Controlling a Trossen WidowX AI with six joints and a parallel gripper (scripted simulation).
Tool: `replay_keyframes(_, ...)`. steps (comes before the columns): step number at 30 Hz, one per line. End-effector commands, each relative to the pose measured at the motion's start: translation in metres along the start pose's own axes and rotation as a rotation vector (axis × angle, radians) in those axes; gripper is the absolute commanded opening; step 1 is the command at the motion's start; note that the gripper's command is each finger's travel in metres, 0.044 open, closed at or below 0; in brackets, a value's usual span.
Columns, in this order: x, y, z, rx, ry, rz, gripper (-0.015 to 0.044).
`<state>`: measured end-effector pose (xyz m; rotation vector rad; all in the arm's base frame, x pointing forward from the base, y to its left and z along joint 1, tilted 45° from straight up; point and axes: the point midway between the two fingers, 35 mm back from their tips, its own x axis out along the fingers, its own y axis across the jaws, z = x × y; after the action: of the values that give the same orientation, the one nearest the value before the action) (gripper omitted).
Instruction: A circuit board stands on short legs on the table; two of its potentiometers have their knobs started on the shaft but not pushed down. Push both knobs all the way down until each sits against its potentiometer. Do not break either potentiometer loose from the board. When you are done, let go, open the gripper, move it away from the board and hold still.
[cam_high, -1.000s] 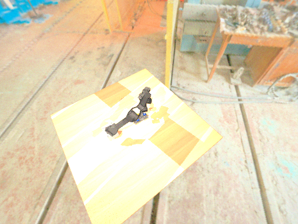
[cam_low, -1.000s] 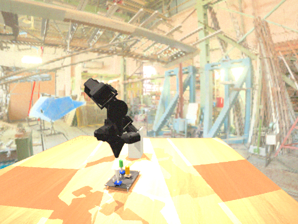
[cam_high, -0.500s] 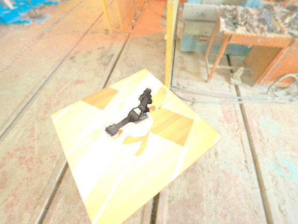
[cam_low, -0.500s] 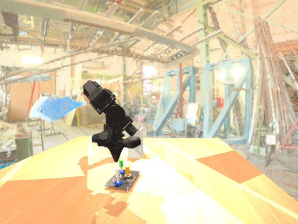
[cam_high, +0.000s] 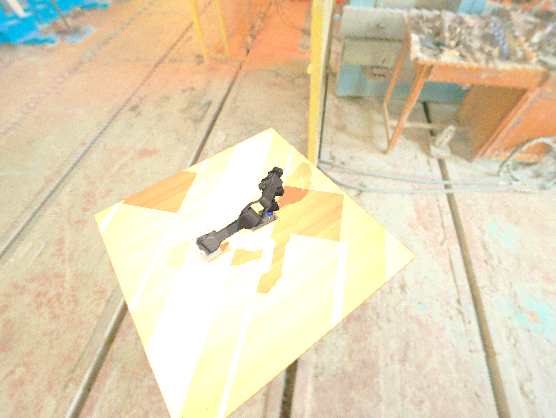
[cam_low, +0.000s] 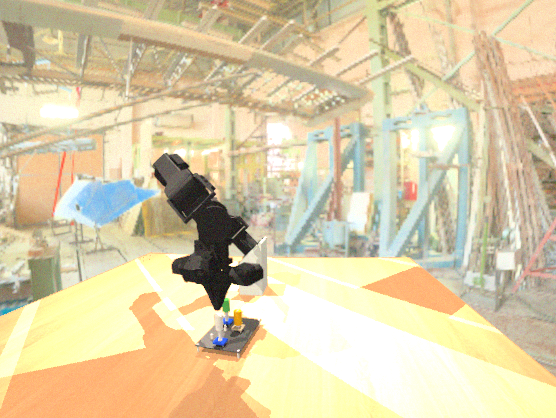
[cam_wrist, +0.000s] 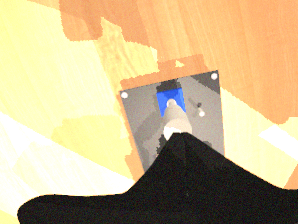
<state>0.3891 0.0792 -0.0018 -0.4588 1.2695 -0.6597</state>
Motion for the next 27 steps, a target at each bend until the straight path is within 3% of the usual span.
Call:
replay_keyframes(1,0.0074,-0.0002,-0.0016,-0.010,0.002,-0.008,0.0000)
replay_keyframes(27,0.0111,-0.0002,-0.0016,-0.010,0.002,-0.008,0.0000)
